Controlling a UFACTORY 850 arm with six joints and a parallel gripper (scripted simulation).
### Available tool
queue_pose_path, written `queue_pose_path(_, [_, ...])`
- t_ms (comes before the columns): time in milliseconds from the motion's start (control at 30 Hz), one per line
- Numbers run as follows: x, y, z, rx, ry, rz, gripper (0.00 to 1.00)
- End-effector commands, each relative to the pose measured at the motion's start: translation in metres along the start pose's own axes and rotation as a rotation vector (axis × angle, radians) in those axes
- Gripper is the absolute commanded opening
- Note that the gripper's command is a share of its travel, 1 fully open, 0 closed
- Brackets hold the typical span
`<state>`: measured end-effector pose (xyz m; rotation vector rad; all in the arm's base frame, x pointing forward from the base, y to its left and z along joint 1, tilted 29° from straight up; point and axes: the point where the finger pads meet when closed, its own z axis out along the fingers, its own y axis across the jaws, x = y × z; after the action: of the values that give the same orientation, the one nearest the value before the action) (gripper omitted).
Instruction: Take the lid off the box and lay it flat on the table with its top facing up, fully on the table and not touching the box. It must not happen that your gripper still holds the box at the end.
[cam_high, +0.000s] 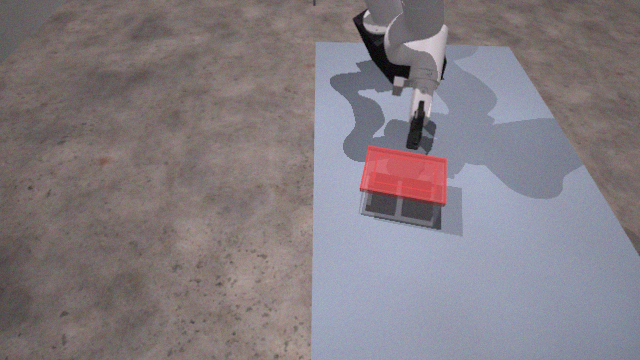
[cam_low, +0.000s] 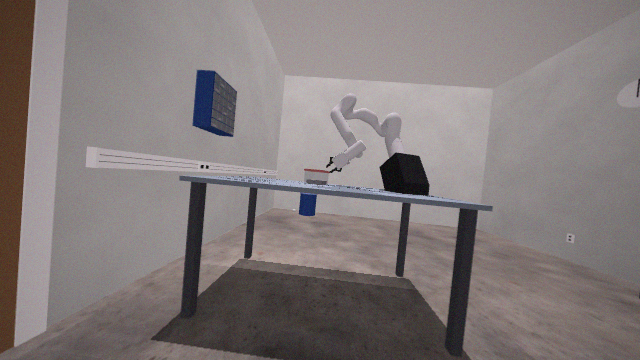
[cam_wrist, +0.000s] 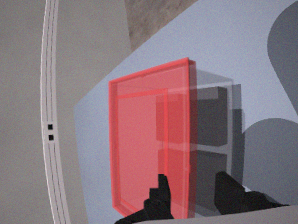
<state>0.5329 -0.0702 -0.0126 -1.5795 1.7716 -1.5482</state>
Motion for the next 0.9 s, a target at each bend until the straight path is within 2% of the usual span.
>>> queue_pose_path(0, [0.000,-0.001,0.008,0.001,-0.001,0.000,0.48])
queue_pose_path(400, [0.000,-0.001,0.024,0.001,-0.001,0.000,0.48])
queue_pose_path(867, [0.000,-0.001,0.027,0.001,-0.001,0.000,0.48])
